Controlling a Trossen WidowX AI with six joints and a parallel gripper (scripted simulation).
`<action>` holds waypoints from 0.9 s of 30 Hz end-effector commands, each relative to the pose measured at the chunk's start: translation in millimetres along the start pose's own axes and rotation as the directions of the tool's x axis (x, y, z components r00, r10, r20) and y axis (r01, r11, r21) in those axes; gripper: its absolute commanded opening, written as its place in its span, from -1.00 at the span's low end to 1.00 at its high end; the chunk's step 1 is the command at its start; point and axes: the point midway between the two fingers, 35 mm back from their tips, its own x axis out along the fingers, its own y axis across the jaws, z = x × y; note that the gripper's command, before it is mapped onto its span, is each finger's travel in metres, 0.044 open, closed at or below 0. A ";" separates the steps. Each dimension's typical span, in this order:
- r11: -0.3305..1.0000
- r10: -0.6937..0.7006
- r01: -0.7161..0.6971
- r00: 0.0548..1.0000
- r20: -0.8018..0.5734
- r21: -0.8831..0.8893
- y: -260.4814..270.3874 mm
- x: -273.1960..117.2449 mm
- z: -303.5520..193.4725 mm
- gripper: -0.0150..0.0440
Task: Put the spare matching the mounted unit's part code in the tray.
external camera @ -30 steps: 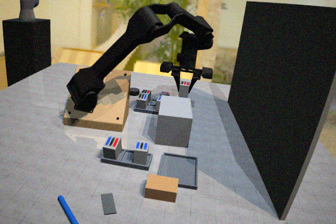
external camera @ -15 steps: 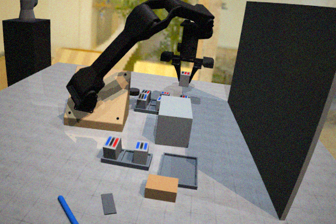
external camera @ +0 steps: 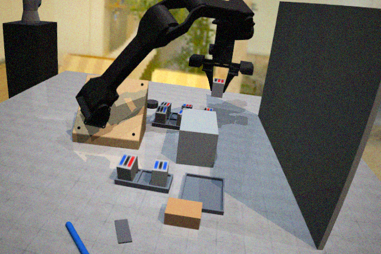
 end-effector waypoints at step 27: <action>0.999 -0.032 0.031 0.999 -0.024 -0.013 -31.2 -5.0 -232.6 -0.49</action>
